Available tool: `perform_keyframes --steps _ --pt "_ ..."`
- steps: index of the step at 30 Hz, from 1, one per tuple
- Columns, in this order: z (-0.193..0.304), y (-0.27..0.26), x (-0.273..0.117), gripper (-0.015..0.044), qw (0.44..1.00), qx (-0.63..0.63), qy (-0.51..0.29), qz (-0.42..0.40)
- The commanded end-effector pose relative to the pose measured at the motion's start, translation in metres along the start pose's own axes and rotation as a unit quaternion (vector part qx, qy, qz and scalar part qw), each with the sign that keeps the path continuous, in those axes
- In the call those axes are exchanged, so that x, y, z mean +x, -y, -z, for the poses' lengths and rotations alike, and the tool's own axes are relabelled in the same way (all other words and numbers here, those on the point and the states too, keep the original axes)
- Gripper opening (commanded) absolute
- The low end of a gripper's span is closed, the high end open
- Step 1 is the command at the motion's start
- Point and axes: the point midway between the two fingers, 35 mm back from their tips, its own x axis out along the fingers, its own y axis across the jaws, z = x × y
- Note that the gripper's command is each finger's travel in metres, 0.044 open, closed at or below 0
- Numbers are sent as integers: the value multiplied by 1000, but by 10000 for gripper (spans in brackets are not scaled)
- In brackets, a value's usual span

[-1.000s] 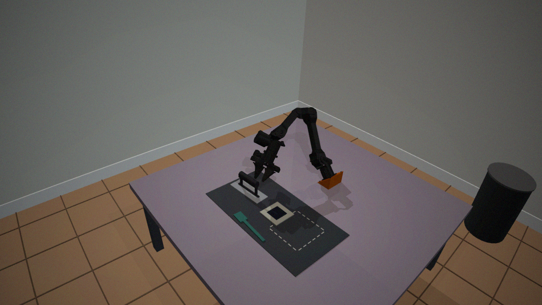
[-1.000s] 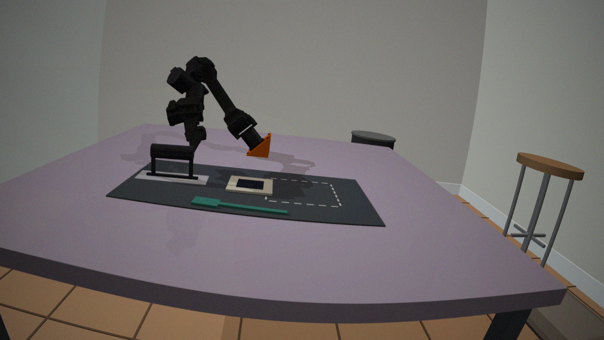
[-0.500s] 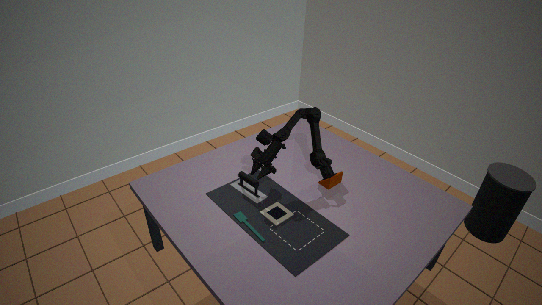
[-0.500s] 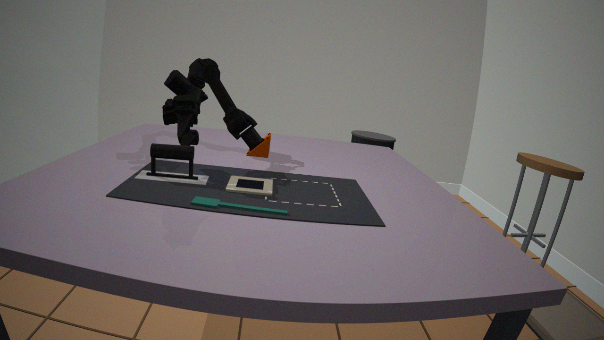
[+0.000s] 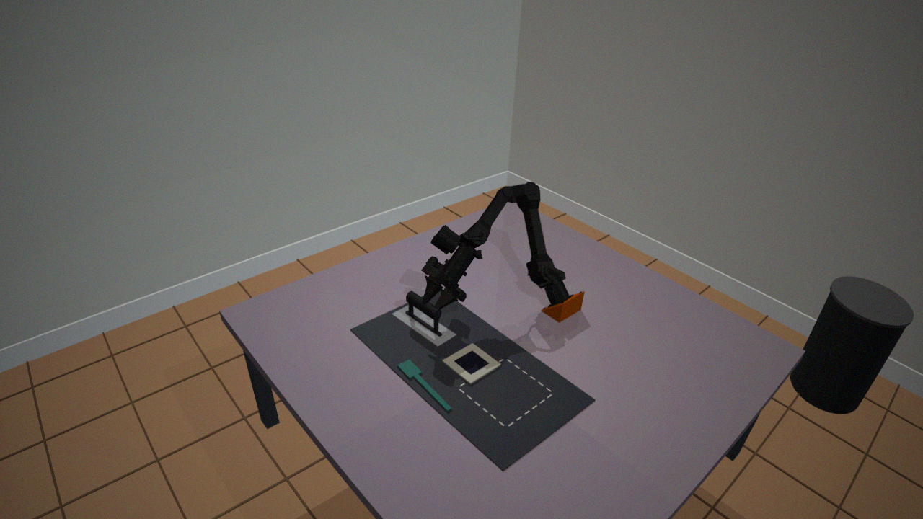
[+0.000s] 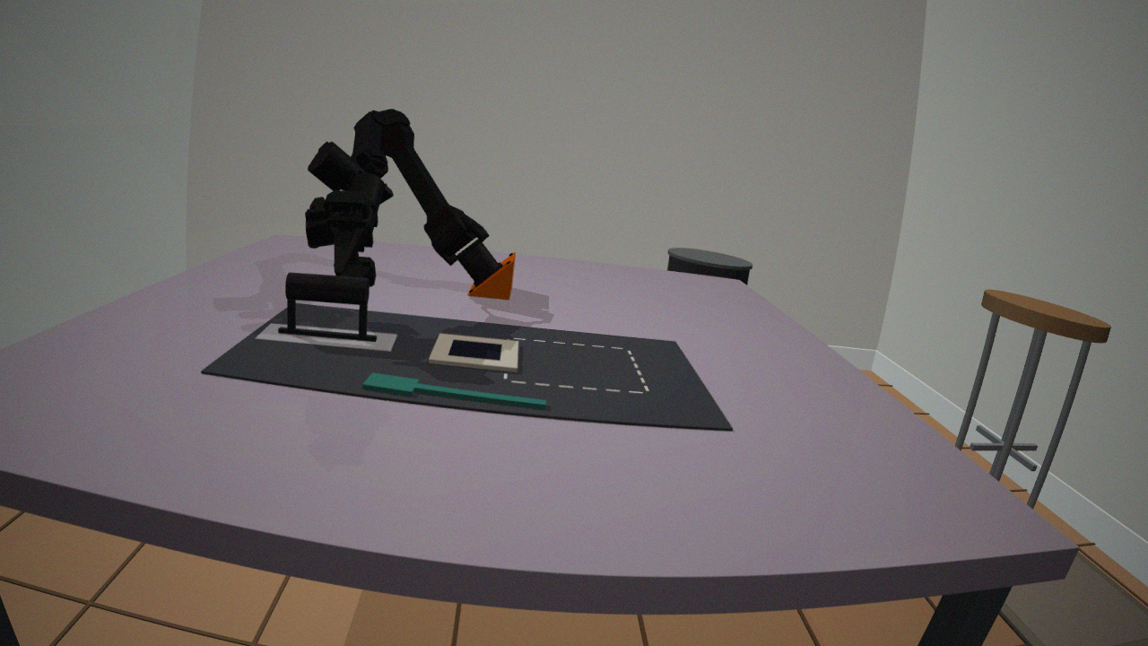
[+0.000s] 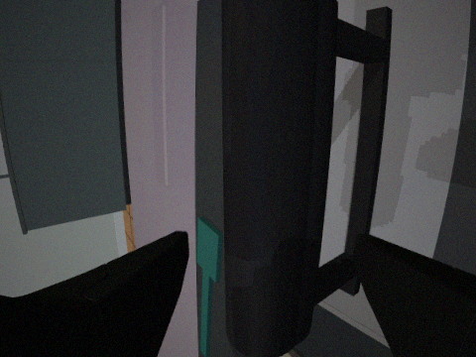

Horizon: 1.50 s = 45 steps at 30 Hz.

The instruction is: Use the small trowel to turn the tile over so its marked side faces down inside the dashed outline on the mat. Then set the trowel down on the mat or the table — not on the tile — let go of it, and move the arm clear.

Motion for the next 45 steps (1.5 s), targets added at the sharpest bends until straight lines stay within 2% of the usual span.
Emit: perform_keyframes --steps 1,21,27,45 --pt "-1 0 8 300 1000 -2 0 -1" --pt "0 1 37 300 1000 -2 1 -1" --pt "0 1 37 142 1000 -2 1 -1" --pt "0 1 37 23 1000 -2 1 -1"
